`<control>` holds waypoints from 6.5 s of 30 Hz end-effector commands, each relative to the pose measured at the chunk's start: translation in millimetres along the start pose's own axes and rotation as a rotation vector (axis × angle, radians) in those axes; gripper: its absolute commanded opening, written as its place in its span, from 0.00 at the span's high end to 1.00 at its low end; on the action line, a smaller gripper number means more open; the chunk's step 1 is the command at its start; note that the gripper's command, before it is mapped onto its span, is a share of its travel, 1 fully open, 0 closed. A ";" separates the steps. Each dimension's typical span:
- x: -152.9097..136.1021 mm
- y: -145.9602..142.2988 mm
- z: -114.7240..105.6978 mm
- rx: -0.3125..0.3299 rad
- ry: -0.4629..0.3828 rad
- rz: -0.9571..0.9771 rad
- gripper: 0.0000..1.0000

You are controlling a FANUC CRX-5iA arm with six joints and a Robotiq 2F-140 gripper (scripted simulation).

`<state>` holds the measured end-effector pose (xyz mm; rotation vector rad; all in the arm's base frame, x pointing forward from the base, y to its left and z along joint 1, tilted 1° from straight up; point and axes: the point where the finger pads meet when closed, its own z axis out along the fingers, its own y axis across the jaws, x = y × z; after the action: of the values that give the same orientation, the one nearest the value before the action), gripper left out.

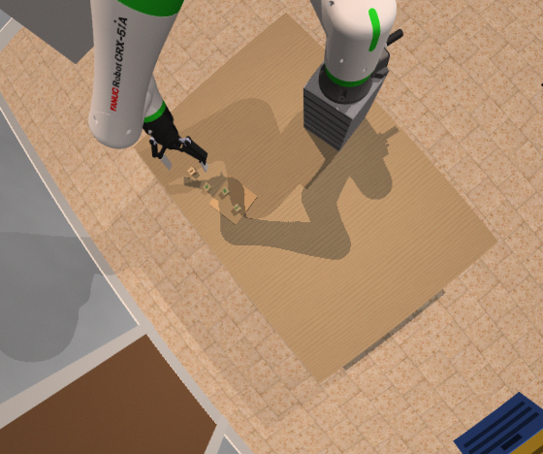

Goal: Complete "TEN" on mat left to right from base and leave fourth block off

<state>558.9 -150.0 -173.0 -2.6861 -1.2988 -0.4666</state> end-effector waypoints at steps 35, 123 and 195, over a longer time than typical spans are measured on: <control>-5.0 9.6 -1.0 0.005 0.004 -0.001 0.00; 14.4 8.7 -33.9 0.132 -0.327 -0.734 0.63; -2.8 9.4 15.9 0.132 -0.327 -0.734 0.63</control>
<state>567.9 -154.1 -188.8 -2.1586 -2.3107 0.0174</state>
